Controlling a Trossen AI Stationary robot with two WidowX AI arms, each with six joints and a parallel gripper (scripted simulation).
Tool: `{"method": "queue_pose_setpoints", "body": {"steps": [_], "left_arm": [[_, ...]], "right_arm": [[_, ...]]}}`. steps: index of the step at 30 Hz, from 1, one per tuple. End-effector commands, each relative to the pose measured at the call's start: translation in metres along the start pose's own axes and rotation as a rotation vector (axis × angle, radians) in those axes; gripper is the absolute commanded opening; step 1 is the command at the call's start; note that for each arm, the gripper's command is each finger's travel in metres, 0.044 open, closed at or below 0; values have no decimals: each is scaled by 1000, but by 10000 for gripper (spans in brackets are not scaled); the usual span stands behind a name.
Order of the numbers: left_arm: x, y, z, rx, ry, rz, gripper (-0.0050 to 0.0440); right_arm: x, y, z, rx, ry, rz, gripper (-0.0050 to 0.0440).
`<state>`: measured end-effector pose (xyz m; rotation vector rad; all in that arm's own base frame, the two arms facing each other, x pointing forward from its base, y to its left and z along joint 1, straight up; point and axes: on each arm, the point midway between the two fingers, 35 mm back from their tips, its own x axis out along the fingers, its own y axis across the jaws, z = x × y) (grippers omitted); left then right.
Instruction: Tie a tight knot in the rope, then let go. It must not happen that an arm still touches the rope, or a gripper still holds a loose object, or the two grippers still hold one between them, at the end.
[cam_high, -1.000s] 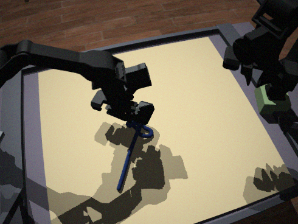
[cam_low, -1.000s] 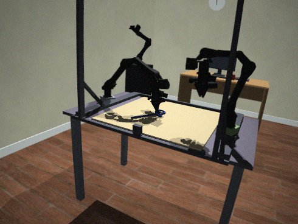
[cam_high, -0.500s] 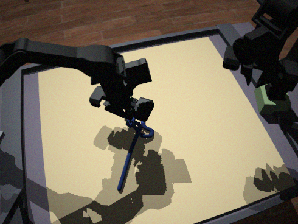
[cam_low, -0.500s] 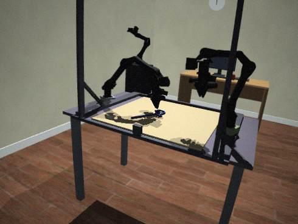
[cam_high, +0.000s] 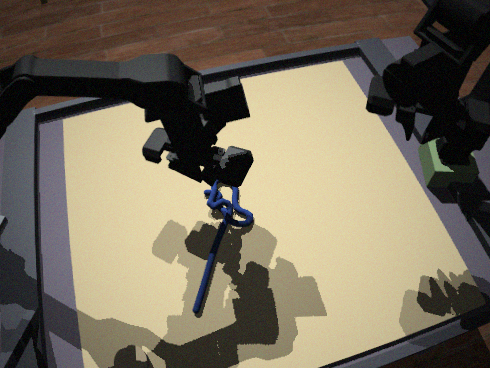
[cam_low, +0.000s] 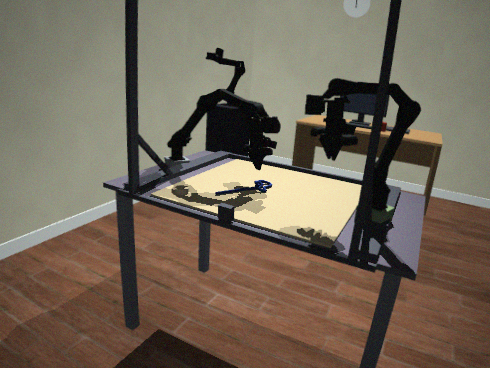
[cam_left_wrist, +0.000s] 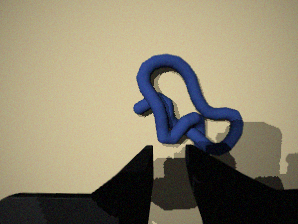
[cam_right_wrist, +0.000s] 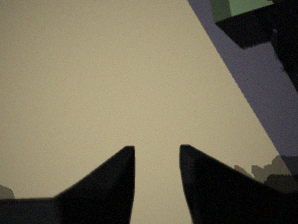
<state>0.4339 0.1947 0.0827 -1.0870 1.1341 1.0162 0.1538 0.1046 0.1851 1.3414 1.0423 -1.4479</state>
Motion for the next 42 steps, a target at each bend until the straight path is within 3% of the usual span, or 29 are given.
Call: {"method": "queue_pose_setpoints", "body": {"steps": [1,11,17,20,28,34,42], "left_arm": [[-34,-8,5,-3,-30,-43,100],[-62,-11,7,-3,-30,-43,100],[-65,-7,7,-3,-27,-37,100],[-75,13,8,-4,-10,-9,100],[-119,105,-6,-10,87,105,100],[-125,120,-10,-11,105,122,100],[-125,118,-14,-15,100,118,100]], "right_arm": [[-3,0,1,2,7,12,100],[-3,0,1,2,7,12,100],[-3,0,1,2,7,12,100],[-3,0,1,2,7,12,100],[-3,0,1,2,7,12,100],[-3,0,1,2,7,12,100],[-3,0,1,2,7,12,100]]}}
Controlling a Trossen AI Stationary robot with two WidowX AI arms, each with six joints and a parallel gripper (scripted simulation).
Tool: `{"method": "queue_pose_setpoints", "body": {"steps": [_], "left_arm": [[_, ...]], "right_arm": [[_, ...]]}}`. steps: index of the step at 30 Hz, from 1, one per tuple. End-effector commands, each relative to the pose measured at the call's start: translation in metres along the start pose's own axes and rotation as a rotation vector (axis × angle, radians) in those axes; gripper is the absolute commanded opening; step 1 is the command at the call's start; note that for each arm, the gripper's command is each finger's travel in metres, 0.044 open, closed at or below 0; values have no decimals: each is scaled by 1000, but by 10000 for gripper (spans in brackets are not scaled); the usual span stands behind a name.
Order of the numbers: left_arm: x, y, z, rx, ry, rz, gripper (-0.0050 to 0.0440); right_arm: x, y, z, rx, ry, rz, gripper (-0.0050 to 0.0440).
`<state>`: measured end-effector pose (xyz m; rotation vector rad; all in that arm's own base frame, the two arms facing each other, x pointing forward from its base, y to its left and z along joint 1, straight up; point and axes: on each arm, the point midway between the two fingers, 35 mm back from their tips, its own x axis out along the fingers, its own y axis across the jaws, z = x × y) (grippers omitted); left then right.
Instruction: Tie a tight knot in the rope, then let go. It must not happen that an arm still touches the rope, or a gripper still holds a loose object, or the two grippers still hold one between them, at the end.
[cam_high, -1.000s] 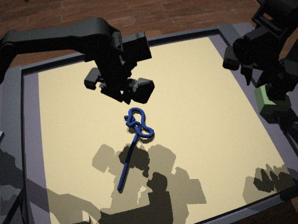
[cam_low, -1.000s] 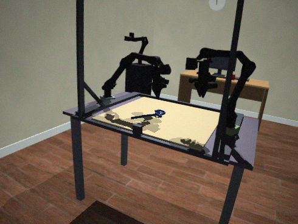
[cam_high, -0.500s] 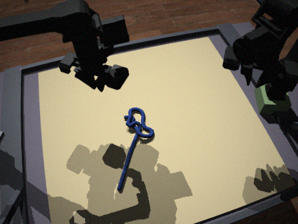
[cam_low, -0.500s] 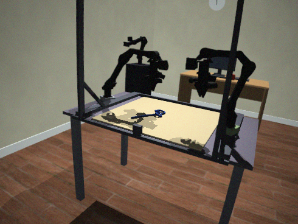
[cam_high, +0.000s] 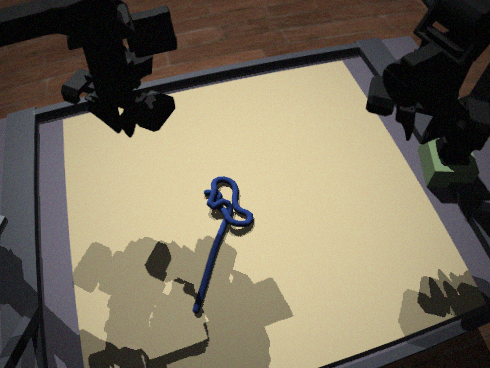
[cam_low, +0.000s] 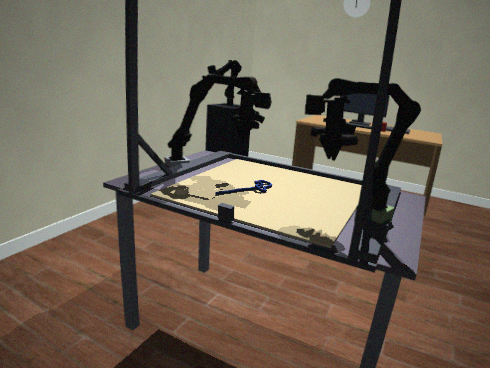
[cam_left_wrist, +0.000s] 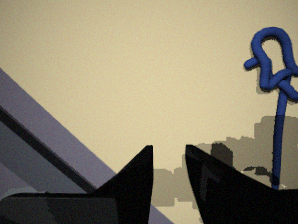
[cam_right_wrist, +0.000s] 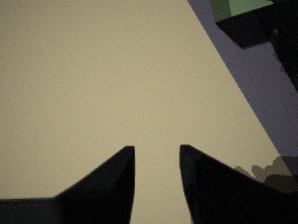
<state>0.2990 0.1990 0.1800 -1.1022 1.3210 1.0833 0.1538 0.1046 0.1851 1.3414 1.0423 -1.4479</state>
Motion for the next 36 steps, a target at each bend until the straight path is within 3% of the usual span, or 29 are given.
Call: {"method": "queue_pose_setpoints", "body": {"steps": [1,5,12,15,27,36], "left_arm": [[-8,-3,-8,-6,-26,-31,100],[-5,-10,-20,-21,-43,-49,100],[15,-40,-87,-104,-98,-165,100],[21,-44,-104,-124,-103,-198,100],[22,-45,-108,-102,-106,-203,100],[22,-45,-108,440,-158,-169,100]], "right_arm": [[-3,0,1,2,7,12,100],[-3,0,1,2,7,12,100],[-3,0,1,2,7,12,100],[-3,0,1,2,7,12,100],[-3,0,1,2,7,12,100],[-3,0,1,2,7,12,100]]}}
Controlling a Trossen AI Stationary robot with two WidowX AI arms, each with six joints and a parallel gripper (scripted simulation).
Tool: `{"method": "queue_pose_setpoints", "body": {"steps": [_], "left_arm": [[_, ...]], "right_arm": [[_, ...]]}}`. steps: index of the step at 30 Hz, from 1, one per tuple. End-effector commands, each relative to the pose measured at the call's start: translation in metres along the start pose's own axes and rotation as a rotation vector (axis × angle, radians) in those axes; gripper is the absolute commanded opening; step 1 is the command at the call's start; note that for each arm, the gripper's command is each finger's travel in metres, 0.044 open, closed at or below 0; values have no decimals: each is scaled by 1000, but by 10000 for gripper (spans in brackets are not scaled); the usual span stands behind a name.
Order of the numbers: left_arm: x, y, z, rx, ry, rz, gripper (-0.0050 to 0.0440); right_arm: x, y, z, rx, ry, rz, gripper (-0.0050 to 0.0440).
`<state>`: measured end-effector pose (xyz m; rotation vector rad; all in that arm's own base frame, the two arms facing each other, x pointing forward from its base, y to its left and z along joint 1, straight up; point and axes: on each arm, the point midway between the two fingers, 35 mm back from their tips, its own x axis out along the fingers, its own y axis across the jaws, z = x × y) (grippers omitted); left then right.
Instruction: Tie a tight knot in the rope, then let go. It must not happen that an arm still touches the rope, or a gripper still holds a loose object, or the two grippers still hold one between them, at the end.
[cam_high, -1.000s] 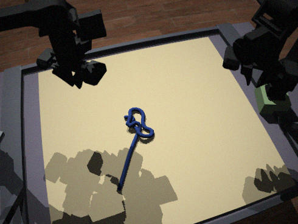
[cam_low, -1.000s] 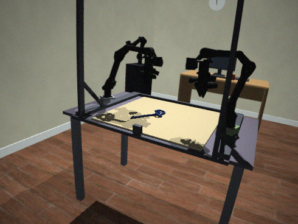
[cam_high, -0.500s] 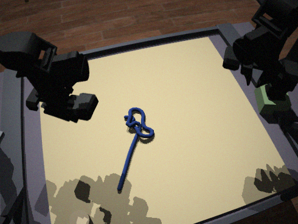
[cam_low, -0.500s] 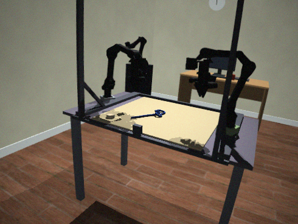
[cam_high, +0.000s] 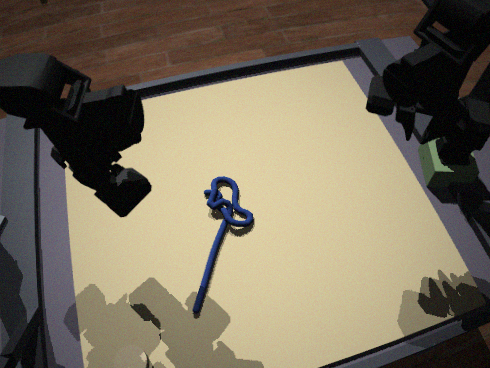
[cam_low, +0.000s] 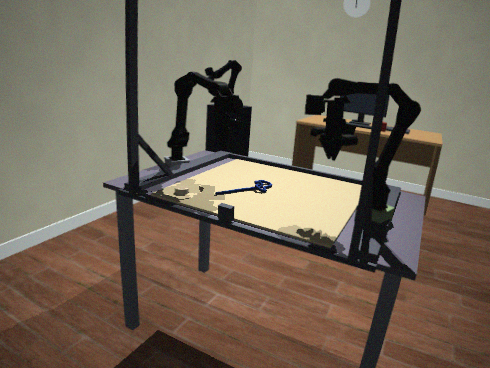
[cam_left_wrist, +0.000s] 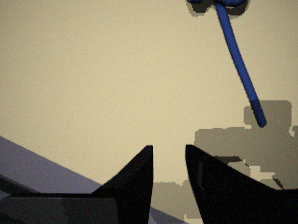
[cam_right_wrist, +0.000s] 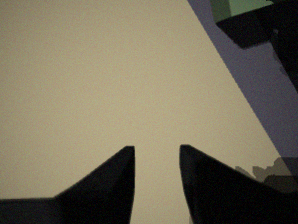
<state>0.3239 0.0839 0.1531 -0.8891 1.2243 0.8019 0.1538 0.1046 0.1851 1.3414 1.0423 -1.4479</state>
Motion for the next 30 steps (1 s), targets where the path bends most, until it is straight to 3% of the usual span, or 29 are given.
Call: {"method": "queue_pose_setpoints", "body": {"steps": [1,11,30], "left_arm": [[-7,-2,2,163,-22,-17,100],[-7,-2,3,165,-22,-17,100],[20,-6,48,166,-32,-8,100]], "right_arm": [[-3,0,1,2,7,12,100],[-3,0,1,2,7,12,100],[-3,0,1,2,7,12,100]]}}
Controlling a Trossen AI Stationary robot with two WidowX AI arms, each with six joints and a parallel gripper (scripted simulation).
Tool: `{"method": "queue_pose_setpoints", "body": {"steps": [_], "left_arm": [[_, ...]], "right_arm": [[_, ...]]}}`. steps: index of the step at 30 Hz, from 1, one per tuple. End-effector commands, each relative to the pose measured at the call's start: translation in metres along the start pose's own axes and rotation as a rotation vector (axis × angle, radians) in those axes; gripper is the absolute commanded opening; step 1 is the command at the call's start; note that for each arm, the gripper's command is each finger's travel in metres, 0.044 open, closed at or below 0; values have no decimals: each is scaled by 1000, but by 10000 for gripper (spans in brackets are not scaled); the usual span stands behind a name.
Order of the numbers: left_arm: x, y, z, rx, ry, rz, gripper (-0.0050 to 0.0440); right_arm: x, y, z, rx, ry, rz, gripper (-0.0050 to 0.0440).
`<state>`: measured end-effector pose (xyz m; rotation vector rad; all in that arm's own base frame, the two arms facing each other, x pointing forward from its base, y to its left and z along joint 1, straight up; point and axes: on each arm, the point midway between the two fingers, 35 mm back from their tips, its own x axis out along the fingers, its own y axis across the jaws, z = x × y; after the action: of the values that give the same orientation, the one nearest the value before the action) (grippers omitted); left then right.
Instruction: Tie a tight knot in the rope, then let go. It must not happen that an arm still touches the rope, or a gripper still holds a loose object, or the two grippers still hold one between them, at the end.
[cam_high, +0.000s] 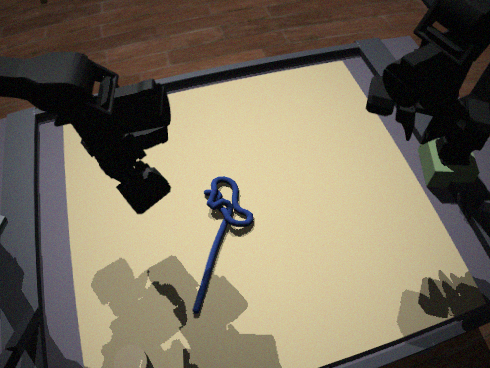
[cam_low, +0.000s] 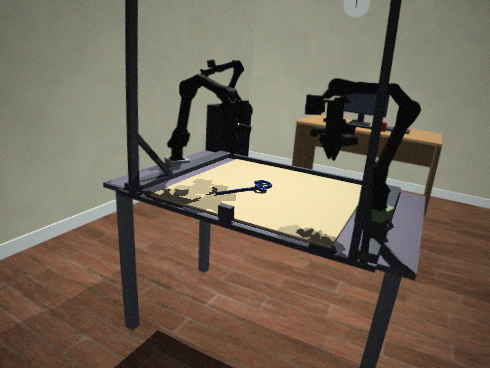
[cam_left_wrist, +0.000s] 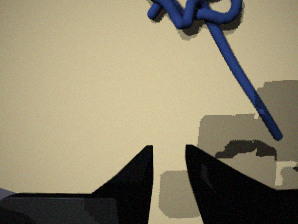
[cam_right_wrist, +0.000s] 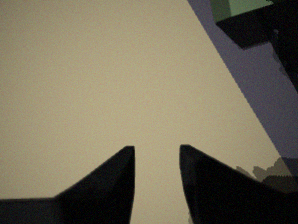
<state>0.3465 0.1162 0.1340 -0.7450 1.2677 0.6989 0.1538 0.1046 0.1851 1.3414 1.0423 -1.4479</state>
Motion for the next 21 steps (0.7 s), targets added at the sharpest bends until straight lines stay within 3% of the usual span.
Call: {"method": "queue_pose_setpoints", "body": {"steps": [1,21], "left_arm": [[-3,-1,12,0,-24,-14,100],[25,2,58,1,-33,-4,100]], "right_arm": [[-3,0,1,2,7,12,100],[-3,0,1,2,7,12,100]]}}
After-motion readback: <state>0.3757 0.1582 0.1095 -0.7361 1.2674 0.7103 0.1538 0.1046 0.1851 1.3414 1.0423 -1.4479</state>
